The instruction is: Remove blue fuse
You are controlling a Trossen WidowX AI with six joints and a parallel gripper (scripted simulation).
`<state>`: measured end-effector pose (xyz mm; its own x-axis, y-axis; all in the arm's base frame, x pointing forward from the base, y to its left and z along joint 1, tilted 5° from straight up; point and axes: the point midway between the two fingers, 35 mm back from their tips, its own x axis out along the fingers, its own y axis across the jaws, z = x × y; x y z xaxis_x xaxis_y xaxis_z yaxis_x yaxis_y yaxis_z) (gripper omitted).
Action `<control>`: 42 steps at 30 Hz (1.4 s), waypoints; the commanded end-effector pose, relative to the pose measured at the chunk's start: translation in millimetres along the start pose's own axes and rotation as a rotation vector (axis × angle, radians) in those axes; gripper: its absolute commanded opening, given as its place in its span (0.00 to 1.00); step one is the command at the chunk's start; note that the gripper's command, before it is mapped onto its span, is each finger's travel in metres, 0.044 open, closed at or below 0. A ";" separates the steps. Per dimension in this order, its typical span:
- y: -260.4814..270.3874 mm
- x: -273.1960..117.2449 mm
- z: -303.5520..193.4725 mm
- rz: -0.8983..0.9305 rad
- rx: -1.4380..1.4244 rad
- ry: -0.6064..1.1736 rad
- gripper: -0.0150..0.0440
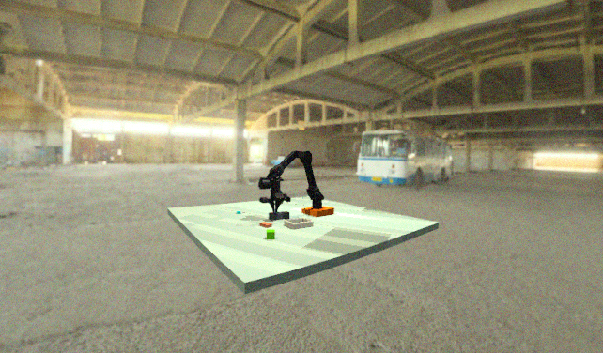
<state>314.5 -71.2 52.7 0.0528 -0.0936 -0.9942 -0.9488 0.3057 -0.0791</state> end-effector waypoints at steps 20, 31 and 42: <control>-0.4 -6.1 0.1 0.000 0.000 -0.001 0.25; -0.7 -11.4 0.2 0.001 -0.001 -0.001 0.25; -0.8 -16.8 0.3 0.001 -0.001 -0.002 0.25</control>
<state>314.6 -70.2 67.4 0.0508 -0.0930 -0.9944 -0.9500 0.3027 -0.0769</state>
